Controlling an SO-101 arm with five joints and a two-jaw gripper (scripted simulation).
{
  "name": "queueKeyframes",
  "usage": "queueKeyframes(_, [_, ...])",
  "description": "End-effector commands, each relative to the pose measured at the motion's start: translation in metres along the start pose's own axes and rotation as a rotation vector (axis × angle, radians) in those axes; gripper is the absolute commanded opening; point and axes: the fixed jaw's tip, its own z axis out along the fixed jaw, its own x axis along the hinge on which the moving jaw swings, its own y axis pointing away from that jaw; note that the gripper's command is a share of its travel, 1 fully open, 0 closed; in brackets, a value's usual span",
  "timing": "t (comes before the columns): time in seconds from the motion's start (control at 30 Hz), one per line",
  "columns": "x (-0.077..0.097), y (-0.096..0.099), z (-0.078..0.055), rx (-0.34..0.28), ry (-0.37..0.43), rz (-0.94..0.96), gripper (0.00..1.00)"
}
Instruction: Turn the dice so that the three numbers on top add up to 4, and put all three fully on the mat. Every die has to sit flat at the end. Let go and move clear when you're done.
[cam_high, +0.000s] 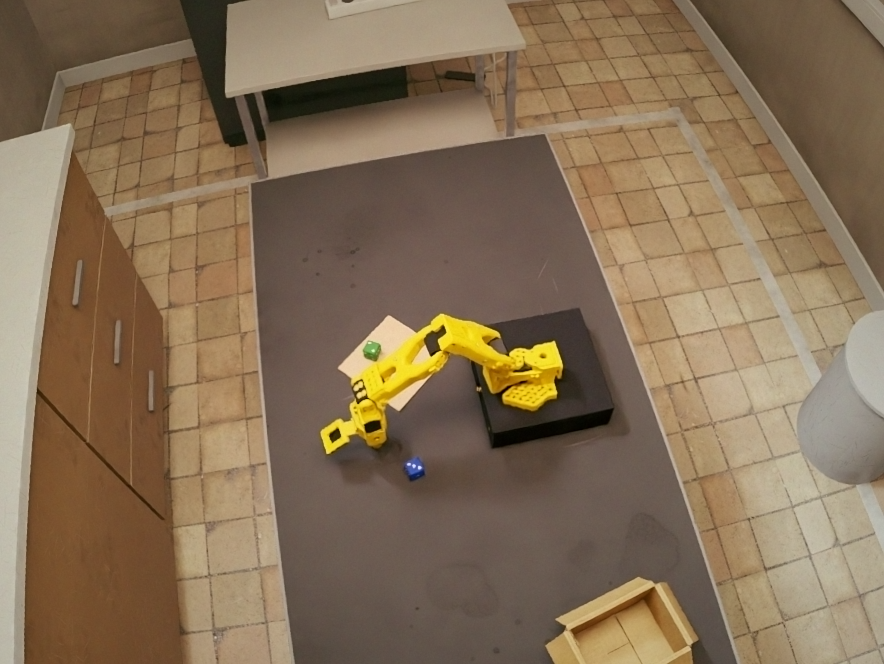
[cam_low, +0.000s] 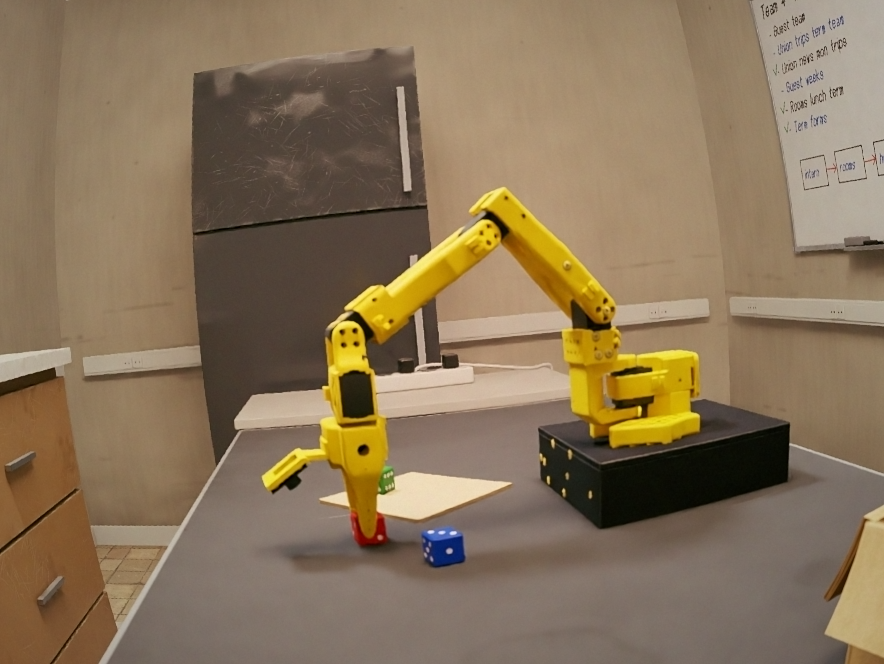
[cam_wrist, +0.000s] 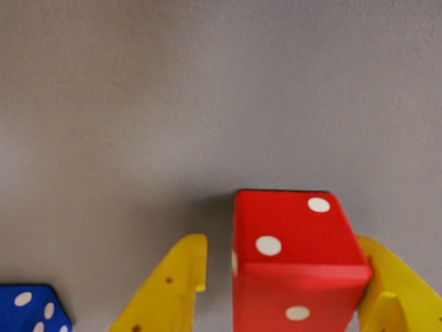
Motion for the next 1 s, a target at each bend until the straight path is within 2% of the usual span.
queueKeyframes(0.0, [0.0059,-0.0025,0.0057,-0.002,0.028,-0.005,0.17])
queueKeyframes(0.73, [0.0059,-0.0052,0.0057,-0.002,0.027,-0.005,0.12])
queueKeyframes(0.97, [0.0059,-0.0052,0.0057,-0.002,0.027,-0.005,0.04])
